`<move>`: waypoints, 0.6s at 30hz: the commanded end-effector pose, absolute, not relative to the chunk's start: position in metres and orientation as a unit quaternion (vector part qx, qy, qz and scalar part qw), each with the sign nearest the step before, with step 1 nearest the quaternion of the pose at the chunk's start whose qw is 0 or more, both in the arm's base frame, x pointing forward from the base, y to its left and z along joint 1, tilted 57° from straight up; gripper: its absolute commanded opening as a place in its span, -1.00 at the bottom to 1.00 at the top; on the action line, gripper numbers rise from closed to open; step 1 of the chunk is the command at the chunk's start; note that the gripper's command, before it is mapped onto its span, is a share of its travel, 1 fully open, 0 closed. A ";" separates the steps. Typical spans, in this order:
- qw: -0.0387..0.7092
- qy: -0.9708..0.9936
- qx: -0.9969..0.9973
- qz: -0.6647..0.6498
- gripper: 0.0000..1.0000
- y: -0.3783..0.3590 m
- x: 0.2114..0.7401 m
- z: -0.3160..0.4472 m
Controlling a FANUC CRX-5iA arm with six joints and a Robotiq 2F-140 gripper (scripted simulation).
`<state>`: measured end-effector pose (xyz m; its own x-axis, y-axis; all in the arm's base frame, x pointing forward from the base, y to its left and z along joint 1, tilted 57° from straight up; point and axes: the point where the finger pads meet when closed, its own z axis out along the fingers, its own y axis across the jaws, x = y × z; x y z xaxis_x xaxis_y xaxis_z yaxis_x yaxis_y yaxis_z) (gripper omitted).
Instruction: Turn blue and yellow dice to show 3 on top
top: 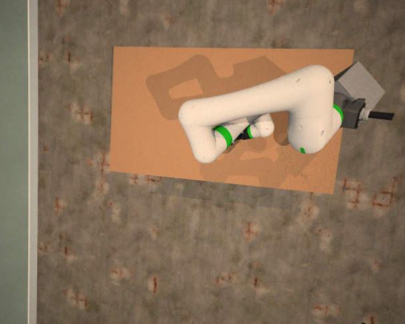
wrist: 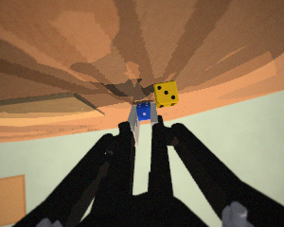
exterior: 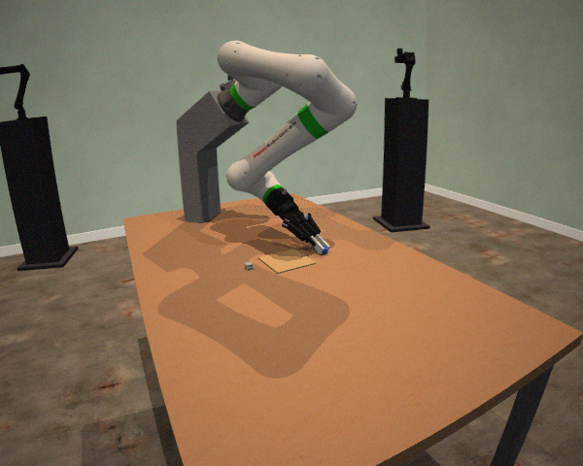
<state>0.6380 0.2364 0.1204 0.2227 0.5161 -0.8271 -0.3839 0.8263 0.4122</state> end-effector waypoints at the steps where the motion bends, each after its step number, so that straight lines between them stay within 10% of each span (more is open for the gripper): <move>1: 0.780 0.553 0.060 0.289 -0.76 0.236 0.638 0.120; 18: 0.780 0.553 0.060 0.289 -0.57 0.236 0.638 0.120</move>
